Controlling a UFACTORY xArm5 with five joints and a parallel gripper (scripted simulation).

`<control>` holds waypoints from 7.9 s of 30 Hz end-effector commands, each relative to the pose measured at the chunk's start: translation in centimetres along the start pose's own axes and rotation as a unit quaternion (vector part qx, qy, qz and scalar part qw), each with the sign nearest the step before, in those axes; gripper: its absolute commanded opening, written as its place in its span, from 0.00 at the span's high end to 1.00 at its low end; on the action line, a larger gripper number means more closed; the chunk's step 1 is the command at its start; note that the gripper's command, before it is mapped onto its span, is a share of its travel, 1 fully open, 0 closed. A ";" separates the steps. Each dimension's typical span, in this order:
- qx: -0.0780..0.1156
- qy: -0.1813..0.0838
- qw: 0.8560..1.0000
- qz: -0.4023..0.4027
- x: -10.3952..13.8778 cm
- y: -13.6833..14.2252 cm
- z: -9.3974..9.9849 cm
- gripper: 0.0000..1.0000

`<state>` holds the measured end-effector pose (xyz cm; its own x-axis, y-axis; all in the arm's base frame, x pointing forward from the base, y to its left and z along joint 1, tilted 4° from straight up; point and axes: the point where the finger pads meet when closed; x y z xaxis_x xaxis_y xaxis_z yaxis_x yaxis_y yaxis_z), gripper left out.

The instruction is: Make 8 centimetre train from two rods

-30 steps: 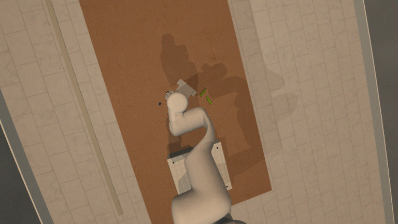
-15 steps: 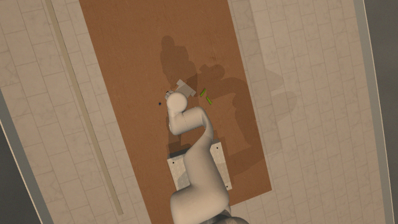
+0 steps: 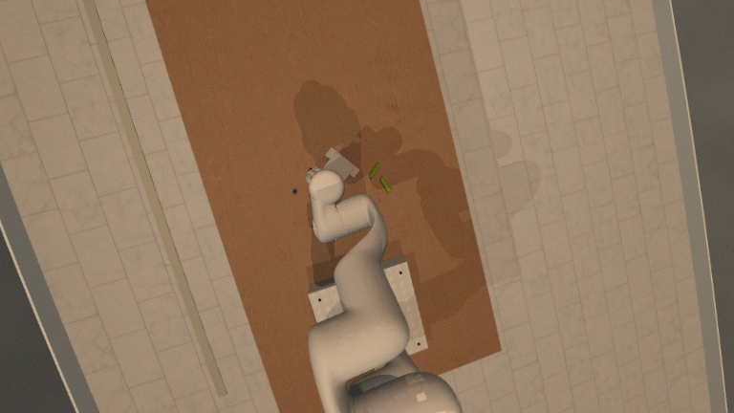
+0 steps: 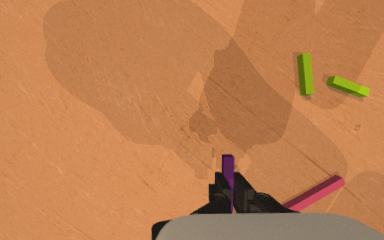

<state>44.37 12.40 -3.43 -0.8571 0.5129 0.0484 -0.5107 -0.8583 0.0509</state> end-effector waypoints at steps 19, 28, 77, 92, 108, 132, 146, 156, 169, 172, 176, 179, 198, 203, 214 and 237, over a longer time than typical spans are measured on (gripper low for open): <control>-0.002 0.002 1.000 0.000 -0.2 -0.2 -2.1 0.96; -0.002 0.002 1.000 0.000 -0.2 -0.2 -2.1 0.96; -0.002 0.002 1.000 0.000 -0.2 -0.2 -2.1 0.96; -0.002 0.002 1.000 0.000 -0.2 -0.2 -2.1 0.96; -0.002 0.002 1.000 0.000 -0.2 -0.2 -2.1 0.96; -0.002 0.002 1.000 0.000 -0.2 -0.2 -2.1 0.96; -0.002 0.002 1.000 0.000 -0.2 -0.2 -2.1 0.96; -0.002 0.002 1.000 0.000 -0.2 -0.2 -2.1 0.96; -0.002 0.002 1.000 0.000 -0.1 -0.2 -2.6 0.96; -0.002 0.002 1.000 0.000 -0.1 -0.3 -2.8 0.96; -0.002 0.002 1.000 0.000 -0.1 -0.3 -3.1 0.96; -0.002 0.002 1.000 0.000 -0.1 -0.3 -3.2 0.96; -0.002 0.002 1.000 0.000 -0.1 -0.3 -3.2 0.96; -0.002 0.002 1.000 0.000 -0.1 -0.3 -3.2 0.96; -0.002 0.002 1.000 0.000 -0.1 -0.3 -3.2 0.96; -0.002 0.002 1.000 0.000 -0.1 -0.3 -3.2 0.76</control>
<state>44.24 12.45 -6.81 -0.8568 0.5135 0.0473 -0.5114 -0.8579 0.0500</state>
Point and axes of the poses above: the point where the finger pads meet when closed, its own z axis back along the fingers, its own y axis across the jaws, x = y × z, and after that the axes turned 12 degrees about z, right-handed
